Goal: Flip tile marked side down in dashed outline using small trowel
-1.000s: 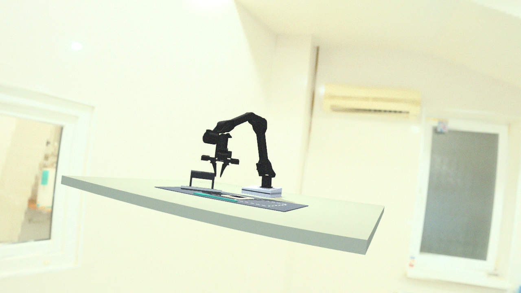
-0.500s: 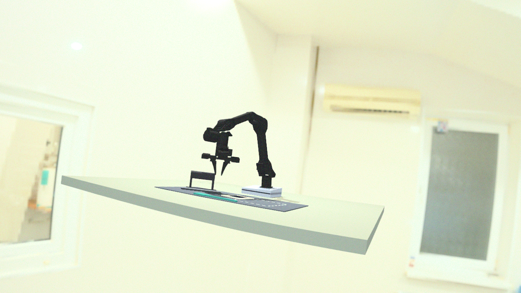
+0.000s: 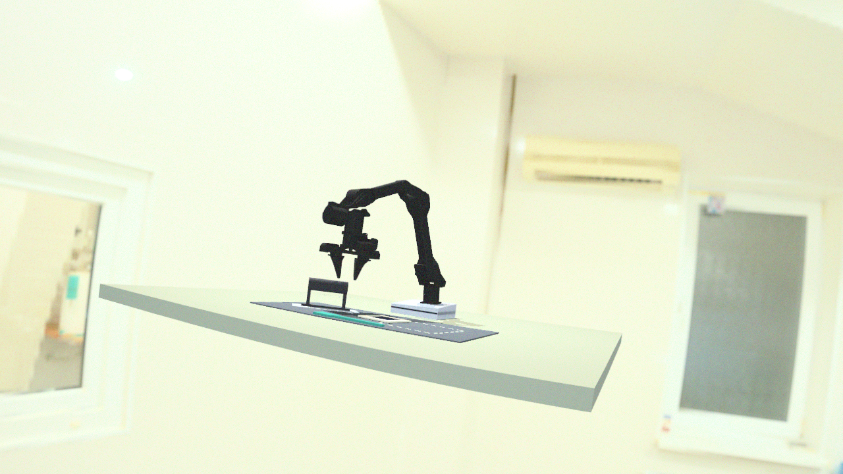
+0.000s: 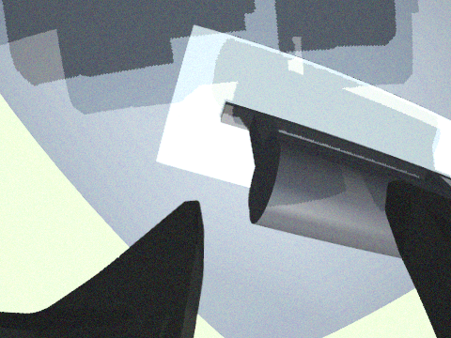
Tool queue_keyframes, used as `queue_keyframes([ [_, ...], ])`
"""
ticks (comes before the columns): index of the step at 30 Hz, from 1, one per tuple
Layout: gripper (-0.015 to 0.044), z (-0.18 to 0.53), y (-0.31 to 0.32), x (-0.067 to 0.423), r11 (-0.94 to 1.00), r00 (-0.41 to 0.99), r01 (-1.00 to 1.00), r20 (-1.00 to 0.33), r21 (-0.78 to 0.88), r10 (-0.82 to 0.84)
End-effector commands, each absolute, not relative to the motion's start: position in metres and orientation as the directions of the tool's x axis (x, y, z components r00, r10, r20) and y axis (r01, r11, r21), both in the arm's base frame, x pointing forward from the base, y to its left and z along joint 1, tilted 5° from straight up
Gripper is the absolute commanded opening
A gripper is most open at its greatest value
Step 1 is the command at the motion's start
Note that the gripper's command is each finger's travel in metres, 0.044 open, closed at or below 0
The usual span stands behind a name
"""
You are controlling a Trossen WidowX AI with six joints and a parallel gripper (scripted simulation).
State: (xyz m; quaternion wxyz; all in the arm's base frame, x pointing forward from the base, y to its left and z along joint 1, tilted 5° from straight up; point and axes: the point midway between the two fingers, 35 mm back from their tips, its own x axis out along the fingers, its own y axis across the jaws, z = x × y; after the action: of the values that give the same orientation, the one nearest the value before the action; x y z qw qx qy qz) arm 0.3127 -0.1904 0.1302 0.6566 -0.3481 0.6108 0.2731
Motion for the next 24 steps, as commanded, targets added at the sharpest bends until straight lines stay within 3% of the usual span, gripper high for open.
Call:
queue_keyframes([
  [1,0.0270,0.131,-0.199,0.314,0.484,0.095,-0.867,-0.993,-0.115,-0.066],
  [13,0.0270,0.140,-0.217,0.319,0.091,0.094,-0.991,-0.993,-0.100,-0.068],
  [24,0.0270,0.148,-0.234,0.322,-0.284,0.092,-0.956,-0.993,-0.069,-0.070],
])
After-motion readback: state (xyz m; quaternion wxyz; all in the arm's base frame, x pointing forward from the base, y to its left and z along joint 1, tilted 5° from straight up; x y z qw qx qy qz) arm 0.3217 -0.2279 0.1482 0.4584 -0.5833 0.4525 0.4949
